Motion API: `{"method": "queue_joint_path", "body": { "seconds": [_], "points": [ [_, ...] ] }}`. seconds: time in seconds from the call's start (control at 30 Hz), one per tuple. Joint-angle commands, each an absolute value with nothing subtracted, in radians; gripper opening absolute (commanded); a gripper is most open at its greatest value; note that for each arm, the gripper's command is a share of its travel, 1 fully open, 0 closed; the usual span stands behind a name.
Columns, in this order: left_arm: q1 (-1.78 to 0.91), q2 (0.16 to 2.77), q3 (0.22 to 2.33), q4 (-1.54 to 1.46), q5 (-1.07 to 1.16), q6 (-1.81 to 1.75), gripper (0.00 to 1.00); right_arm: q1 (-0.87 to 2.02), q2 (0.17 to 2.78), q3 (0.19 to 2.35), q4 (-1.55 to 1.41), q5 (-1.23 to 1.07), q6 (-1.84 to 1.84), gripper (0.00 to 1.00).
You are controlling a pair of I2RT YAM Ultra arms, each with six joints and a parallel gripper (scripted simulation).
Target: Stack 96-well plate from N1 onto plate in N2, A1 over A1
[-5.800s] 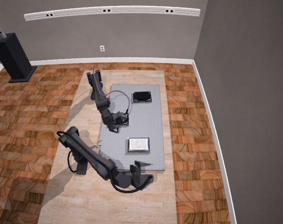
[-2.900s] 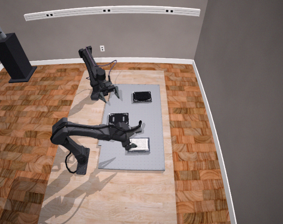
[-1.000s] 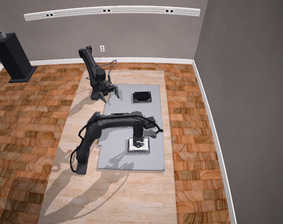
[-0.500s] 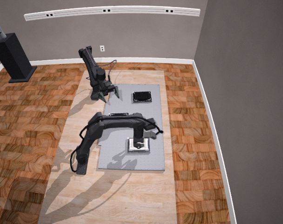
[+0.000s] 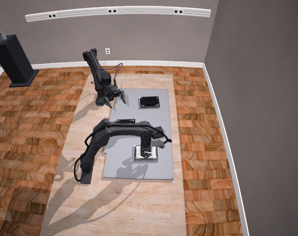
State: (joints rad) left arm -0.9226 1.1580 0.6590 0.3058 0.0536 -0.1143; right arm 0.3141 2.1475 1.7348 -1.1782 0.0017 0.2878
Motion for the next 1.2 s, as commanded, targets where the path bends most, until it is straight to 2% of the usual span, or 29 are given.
{"method": "queue_joint_path", "body": {
  "seconds": [0.0,0.13,0.17,0.23,0.27,0.4,0.7,0.73,0.77,0.8,1.17],
  "points": [
    [-0.917,1.133,0.660,0.321,0.063,-0.104,1.00,0.303,2.143,1.720,-1.133,-0.004,0.285,1.00],
    [-0.917,1.133,0.660,0.321,0.063,-0.104,1.00,0.303,2.149,1.707,-1.116,-0.004,0.285,1.00],
    [-0.917,1.133,0.660,0.321,0.063,-0.104,1.00,0.302,2.142,1.708,-1.116,-0.004,0.285,0.96],
    [-0.917,1.133,0.660,0.321,0.063,-0.104,1.00,0.302,2.141,1.719,-1.116,-0.004,0.285,0.96],
    [-0.917,1.133,0.660,0.321,0.063,-0.104,1.00,0.302,2.141,1.719,-1.116,-0.004,0.285,0.91],
    [-0.917,1.133,0.660,0.321,0.063,-0.104,1.00,0.303,2.130,1.706,-1.115,-0.004,0.286,0.91],
    [-0.917,1.133,0.660,0.321,0.063,-0.104,1.00,0.311,2.125,1.696,-1.112,-0.002,0.291,0.79],
    [-0.917,1.133,0.660,0.321,0.063,-0.104,1.00,0.311,2.125,1.696,-1.112,-0.002,0.291,0.67],
    [-0.917,1.133,0.660,0.321,0.063,-0.104,1.00,0.311,2.125,1.696,-1.112,-0.002,0.291,0.79],
    [-0.917,1.133,0.660,0.321,0.063,-0.104,1.00,0.311,2.123,1.709,-1.128,-0.002,0.291,0.80],
    [-0.917,1.133,0.660,0.321,0.063,-0.104,1.00,0.311,2.092,1.819,-1.268,-0.002,0.293,0.80]
  ]
}}
